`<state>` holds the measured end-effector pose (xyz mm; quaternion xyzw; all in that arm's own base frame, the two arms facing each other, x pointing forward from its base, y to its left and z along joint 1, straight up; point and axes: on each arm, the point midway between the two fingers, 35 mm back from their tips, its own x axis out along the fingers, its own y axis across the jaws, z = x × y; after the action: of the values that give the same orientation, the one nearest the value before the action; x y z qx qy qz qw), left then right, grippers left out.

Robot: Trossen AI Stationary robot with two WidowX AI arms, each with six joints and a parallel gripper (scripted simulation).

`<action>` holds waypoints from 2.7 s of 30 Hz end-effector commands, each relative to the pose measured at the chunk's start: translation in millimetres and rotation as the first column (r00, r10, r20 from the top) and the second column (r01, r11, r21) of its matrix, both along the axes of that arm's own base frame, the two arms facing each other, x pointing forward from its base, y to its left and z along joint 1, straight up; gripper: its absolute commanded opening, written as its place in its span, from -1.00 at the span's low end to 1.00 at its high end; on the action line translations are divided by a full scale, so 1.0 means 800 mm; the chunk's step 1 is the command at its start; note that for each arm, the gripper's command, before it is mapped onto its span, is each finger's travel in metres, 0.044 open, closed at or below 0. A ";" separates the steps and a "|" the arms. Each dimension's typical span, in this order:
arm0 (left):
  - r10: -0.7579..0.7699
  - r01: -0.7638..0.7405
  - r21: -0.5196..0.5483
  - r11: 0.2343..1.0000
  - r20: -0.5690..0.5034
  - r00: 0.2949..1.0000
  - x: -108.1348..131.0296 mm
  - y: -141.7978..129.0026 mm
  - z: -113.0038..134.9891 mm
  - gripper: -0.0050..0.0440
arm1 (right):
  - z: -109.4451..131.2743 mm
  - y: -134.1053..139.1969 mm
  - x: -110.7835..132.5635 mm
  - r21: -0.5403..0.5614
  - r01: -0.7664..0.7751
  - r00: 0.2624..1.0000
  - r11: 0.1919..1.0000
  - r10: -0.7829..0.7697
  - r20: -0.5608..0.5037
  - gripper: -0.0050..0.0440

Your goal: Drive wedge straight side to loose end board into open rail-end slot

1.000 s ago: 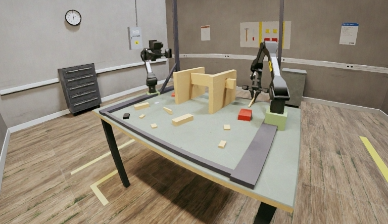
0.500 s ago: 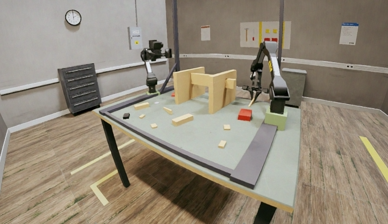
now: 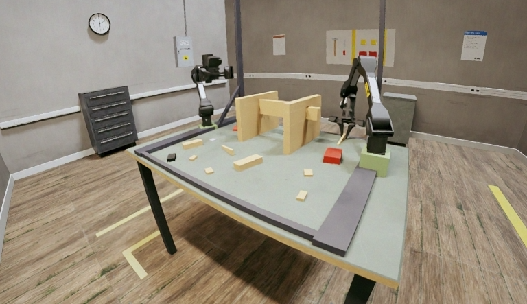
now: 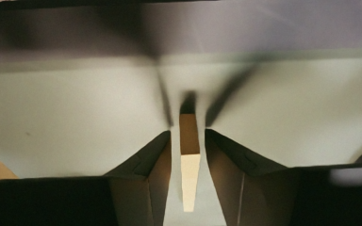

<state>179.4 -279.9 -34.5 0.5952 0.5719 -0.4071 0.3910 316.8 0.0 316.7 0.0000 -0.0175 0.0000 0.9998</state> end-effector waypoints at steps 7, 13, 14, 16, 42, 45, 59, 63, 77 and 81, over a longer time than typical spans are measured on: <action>0.004 -0.003 -0.038 0.999 0.026 1.000 0.007 -0.009 0.025 -0.41 | 0.008 0.000 -0.001 0.000 0.000 1.000 1.000 0.000 0.015 0.84; 0.004 -0.003 -0.043 0.999 0.028 1.000 0.007 -0.010 0.033 -0.41 | 0.008 0.000 -0.001 0.000 0.000 1.000 1.000 0.000 0.015 0.84; 0.004 -0.003 -0.042 0.999 0.028 1.000 0.007 -0.010 0.028 -0.41 | 0.008 0.000 -0.001 0.000 0.000 1.000 1.000 0.000 0.015 0.84; 0.004 -0.003 -0.034 0.999 0.024 1.000 0.007 -0.008 0.025 -0.41 | 0.008 0.000 -0.001 0.000 0.000 1.000 1.000 0.000 0.015 0.84; 0.004 -0.003 -0.030 1.000 0.018 1.000 0.002 -0.001 0.087 -0.41 | 0.008 0.000 -0.001 0.000 0.000 1.000 1.000 0.000 0.015 0.84; 0.005 -0.002 -0.077 0.997 0.041 0.999 0.003 -0.005 0.108 -0.41 | 0.008 0.000 -0.001 0.000 0.000 1.000 1.000 0.000 0.015 0.29; 0.171 -0.055 -0.454 0.889 0.218 0.961 0.040 -0.004 0.247 -0.41 | 0.008 0.000 -0.001 0.000 0.000 1.000 1.000 0.000 0.015 0.29; 0.227 -0.070 -0.530 0.845 0.237 0.945 0.052 -0.003 0.268 0.29 | 0.008 0.000 -0.001 0.000 0.000 1.000 1.000 0.000 0.015 0.29; 0.563 -0.012 -0.872 0.490 0.306 0.768 0.107 0.048 0.427 0.29 | 0.008 0.000 -0.001 0.000 0.000 1.000 1.000 0.000 0.015 0.29; 0.604 0.016 -0.900 0.435 0.305 0.737 0.111 0.059 0.450 0.29 | 0.008 0.000 -0.001 0.000 0.000 1.000 1.000 0.000 0.015 0.29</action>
<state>264.1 -243.2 302.8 0.3268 0.2711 -0.3579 0.8316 316.8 0.0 316.7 0.0000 -0.0175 0.0000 0.9998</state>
